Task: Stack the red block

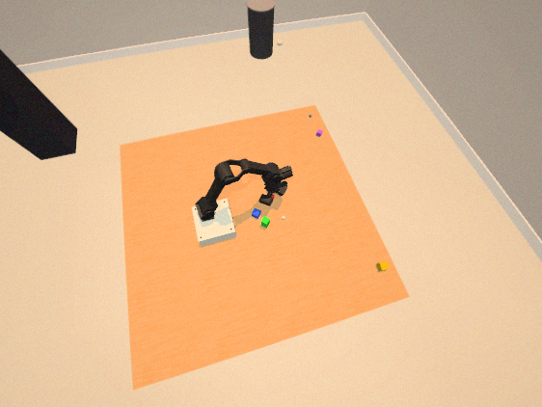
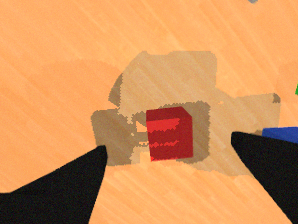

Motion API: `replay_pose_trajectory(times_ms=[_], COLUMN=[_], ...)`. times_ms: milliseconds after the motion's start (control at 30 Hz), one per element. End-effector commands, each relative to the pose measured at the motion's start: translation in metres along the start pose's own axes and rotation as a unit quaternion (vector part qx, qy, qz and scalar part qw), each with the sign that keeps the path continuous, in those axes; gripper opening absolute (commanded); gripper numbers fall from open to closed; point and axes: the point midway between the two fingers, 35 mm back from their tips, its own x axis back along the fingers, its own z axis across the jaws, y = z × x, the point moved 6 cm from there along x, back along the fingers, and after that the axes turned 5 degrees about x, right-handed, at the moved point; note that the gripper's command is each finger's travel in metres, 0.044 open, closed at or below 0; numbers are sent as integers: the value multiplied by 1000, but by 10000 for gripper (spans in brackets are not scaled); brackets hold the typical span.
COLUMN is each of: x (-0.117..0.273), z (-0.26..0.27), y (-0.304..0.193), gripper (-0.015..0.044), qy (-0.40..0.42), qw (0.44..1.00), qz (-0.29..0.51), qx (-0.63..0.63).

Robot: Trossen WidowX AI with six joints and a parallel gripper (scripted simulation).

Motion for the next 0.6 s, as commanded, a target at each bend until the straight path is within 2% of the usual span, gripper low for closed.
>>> replay_pose_trajectory(times_ms=[0,567], x=[-10,-37], z=[-1,-2], y=[-1,-2], gripper=[440,440], qy=[-4,-5], qw=[1000,1000], qz=[2,2], qx=[2,2])
